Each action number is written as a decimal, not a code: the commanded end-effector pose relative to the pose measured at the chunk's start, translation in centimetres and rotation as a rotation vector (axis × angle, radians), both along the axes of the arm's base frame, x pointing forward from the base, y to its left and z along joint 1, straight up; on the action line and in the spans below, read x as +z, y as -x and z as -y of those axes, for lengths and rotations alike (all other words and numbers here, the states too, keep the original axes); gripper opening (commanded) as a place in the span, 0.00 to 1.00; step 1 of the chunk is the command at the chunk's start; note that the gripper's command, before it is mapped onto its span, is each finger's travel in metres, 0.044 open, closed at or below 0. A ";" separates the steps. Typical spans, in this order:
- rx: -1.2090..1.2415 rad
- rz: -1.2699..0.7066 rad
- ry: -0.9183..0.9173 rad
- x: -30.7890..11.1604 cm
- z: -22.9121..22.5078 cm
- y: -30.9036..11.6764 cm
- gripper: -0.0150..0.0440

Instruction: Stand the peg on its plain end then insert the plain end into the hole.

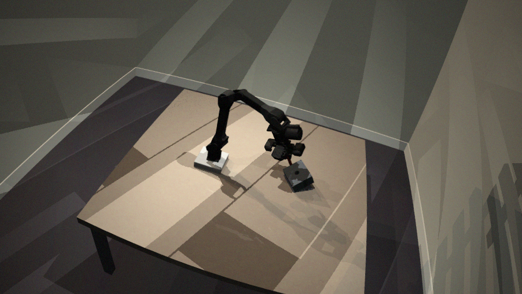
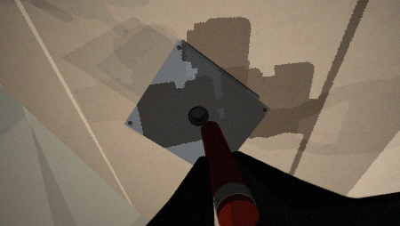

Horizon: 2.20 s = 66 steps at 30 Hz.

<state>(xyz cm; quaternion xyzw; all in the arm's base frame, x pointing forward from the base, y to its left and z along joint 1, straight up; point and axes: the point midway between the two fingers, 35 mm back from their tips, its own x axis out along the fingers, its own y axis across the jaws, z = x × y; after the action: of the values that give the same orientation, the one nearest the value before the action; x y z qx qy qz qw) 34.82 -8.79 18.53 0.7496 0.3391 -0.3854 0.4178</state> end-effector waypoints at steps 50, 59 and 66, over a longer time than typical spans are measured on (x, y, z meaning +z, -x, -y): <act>0.056 0.034 0.001 -5.5 -2.4 -4.4 0.25; 0.056 0.034 0.001 -6.2 -2.5 -4.6 0.25; 0.059 0.040 0.001 -6.0 -2.5 -4.7 0.25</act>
<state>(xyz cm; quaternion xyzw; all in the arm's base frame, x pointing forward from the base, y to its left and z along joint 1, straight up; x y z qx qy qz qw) 39.57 -6.27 12.66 0.7469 0.3525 -0.3559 0.4372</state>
